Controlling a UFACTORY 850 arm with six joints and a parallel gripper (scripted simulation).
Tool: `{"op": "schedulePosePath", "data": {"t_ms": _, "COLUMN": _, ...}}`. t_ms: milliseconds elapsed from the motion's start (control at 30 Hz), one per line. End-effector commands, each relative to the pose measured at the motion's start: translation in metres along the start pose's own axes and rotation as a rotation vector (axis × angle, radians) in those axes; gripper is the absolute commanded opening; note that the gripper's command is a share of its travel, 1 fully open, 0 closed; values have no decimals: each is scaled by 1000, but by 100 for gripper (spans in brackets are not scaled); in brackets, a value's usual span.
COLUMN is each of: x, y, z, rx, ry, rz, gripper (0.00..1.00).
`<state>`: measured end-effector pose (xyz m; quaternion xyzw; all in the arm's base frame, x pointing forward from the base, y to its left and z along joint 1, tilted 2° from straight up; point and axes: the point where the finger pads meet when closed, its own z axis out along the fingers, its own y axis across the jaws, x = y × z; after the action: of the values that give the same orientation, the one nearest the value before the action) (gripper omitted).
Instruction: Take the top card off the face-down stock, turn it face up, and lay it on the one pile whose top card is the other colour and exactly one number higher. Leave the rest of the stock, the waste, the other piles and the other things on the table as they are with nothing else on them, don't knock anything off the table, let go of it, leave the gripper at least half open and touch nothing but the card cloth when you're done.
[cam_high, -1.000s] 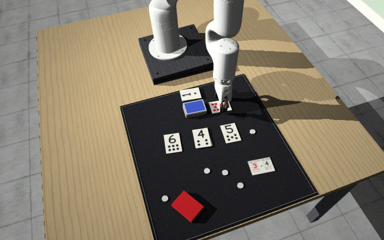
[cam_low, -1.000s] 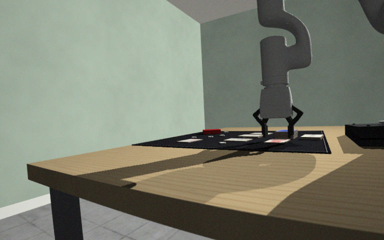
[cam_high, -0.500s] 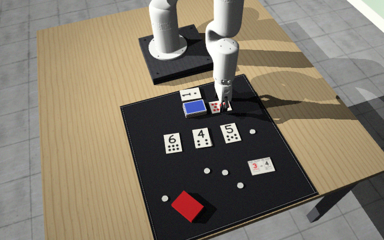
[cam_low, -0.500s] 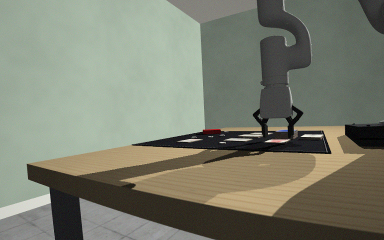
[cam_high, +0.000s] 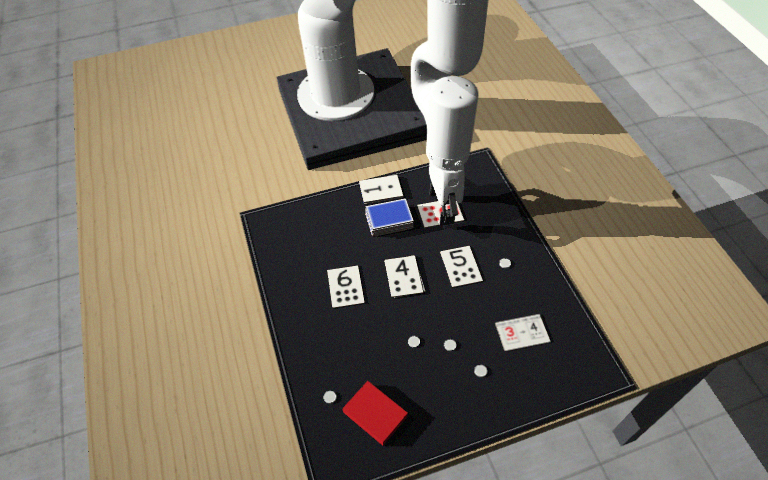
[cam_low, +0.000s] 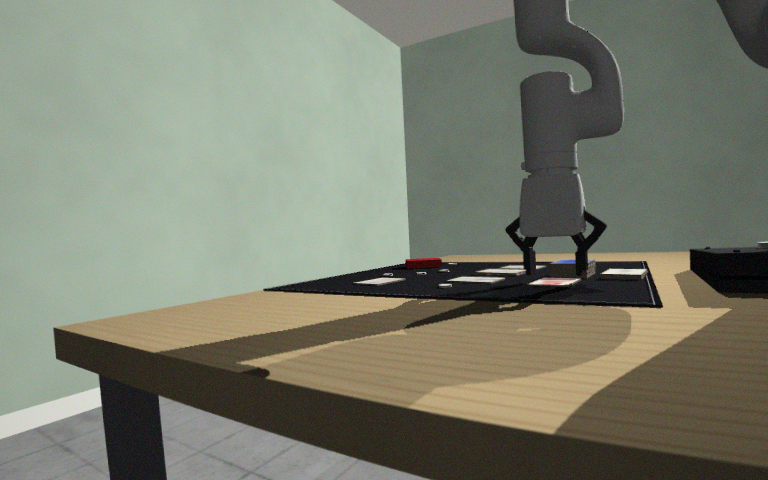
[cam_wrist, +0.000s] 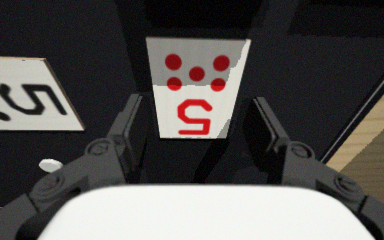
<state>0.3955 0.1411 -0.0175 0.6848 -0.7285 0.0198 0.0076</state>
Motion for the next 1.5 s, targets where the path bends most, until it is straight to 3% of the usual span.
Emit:
{"op": "schedulePosePath", "data": {"t_ms": 0, "x": 0, "y": -1, "z": 0, "rx": 1, "ry": -1, "rz": 0, "gripper": 86}}
{"op": "schedulePosePath", "data": {"t_ms": 1467, "x": -1, "y": -1, "z": 7, "rx": 1, "ry": -1, "rz": 0, "gripper": 86}}
